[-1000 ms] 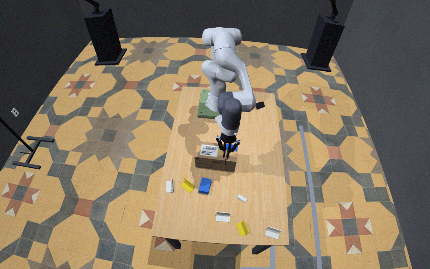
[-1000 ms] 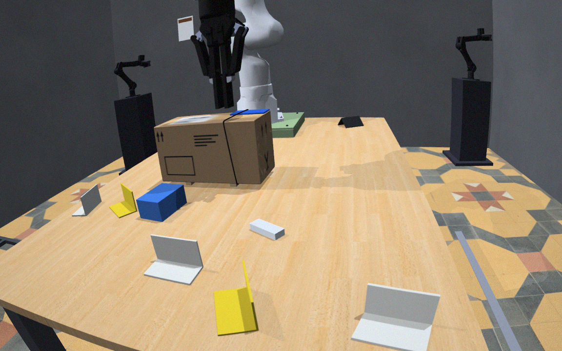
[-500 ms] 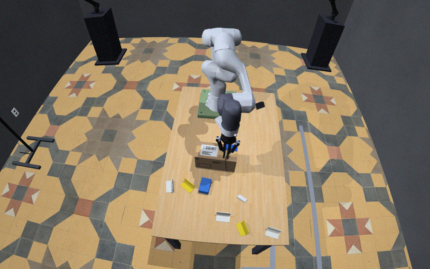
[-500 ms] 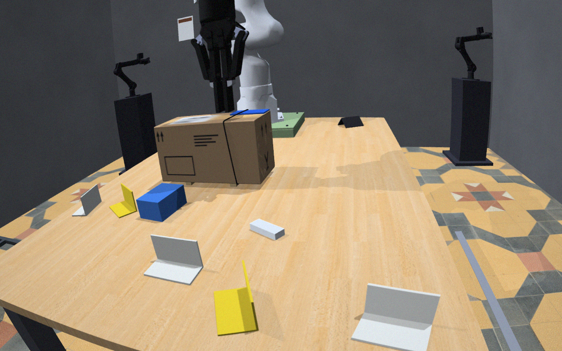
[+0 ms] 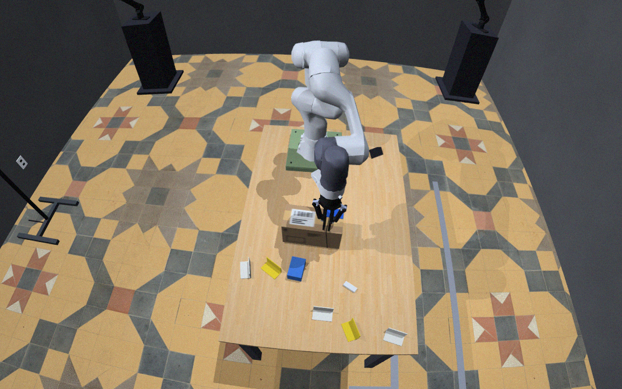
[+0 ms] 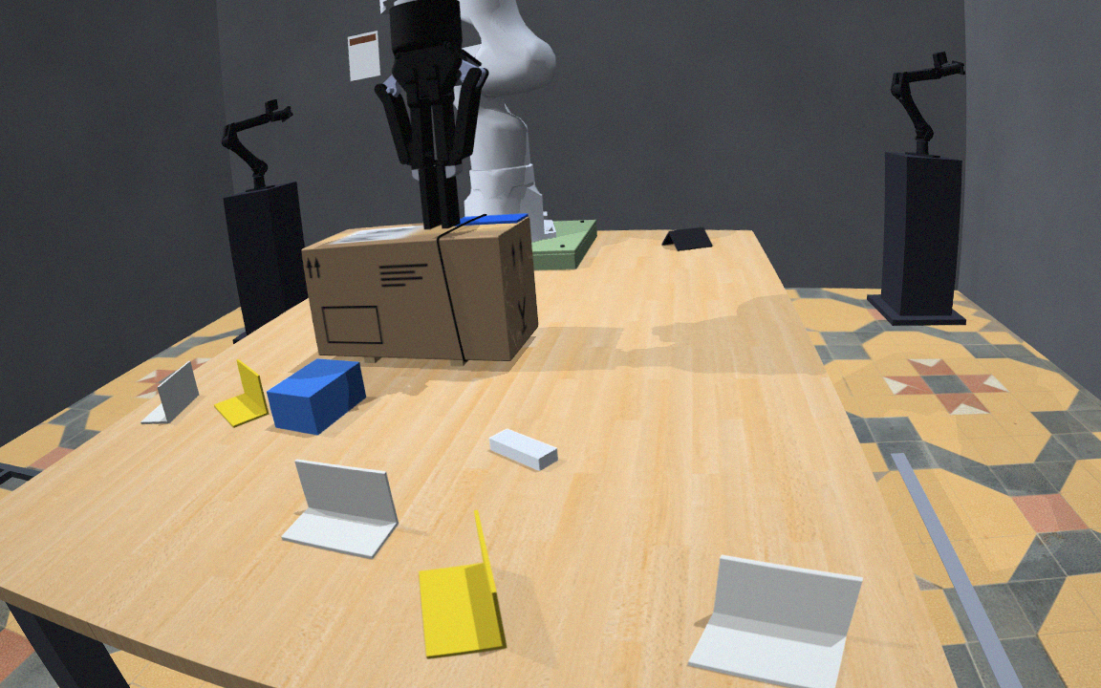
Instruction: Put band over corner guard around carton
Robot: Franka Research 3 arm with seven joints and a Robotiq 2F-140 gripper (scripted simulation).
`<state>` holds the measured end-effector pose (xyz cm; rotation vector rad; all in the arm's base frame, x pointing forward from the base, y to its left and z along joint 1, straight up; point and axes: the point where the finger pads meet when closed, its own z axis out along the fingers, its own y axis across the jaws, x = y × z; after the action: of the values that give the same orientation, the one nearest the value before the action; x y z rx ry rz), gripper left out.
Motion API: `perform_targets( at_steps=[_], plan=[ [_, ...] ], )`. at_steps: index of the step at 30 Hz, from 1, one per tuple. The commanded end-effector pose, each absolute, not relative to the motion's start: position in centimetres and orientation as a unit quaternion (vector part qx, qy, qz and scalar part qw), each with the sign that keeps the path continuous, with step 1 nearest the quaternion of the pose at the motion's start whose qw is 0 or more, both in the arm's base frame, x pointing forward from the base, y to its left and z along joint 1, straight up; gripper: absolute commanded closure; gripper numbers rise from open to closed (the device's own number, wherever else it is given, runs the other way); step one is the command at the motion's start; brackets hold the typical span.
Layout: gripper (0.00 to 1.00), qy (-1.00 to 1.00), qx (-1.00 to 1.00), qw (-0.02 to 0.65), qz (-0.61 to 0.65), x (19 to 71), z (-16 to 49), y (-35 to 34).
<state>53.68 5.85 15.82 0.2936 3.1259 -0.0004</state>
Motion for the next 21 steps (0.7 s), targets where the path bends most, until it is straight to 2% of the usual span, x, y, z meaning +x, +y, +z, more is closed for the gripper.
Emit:
perform_targets(
  at_steps=[1, 21],
  plan=[
    [0.82, 0.995, 0.096, 0.003, 0.0, 53.77, 15.57, 5.92],
    [0.82, 0.995, 0.096, 0.003, 0.0, 53.78, 15.33, 5.92]
  ],
)
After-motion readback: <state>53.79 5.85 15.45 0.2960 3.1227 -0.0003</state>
